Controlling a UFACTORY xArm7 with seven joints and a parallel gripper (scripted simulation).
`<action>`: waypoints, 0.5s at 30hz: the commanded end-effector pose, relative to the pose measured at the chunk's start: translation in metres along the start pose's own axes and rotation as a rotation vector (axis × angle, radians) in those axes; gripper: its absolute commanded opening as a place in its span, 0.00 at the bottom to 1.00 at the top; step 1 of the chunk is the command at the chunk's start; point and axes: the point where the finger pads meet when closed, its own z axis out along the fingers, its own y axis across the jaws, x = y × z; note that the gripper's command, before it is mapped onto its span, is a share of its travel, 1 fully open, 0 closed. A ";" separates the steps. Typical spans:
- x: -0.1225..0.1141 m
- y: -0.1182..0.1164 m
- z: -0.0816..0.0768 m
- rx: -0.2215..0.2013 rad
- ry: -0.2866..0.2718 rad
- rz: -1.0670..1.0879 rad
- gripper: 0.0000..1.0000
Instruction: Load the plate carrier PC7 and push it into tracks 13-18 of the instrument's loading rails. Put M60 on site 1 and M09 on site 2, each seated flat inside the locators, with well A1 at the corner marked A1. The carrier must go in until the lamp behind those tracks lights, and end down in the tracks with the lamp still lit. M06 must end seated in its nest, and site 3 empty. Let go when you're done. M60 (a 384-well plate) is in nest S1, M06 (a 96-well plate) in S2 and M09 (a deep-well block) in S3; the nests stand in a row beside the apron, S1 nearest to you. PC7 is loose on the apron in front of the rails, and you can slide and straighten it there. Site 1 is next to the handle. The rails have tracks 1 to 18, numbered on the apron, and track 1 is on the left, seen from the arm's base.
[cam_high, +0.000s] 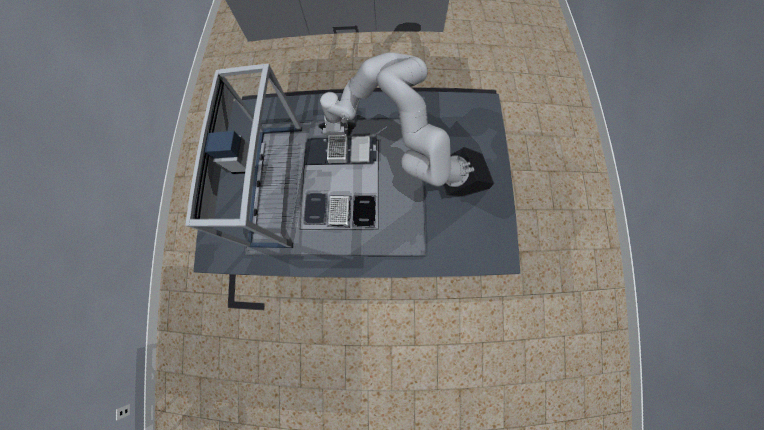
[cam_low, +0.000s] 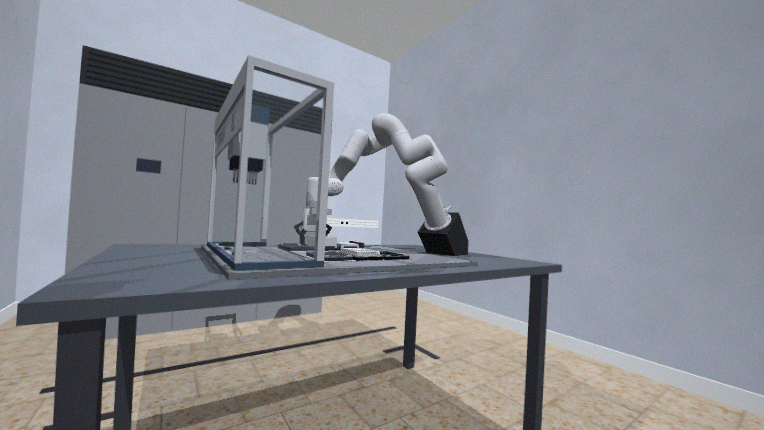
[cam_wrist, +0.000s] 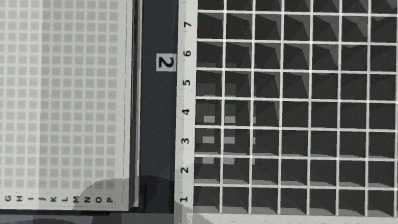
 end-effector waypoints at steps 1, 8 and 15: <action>0.001 0.001 -0.001 -0.004 -0.003 0.000 1.00; 0.003 0.001 -0.001 -0.004 -0.003 0.000 1.00; 0.007 0.001 -0.001 -0.004 -0.003 0.000 1.00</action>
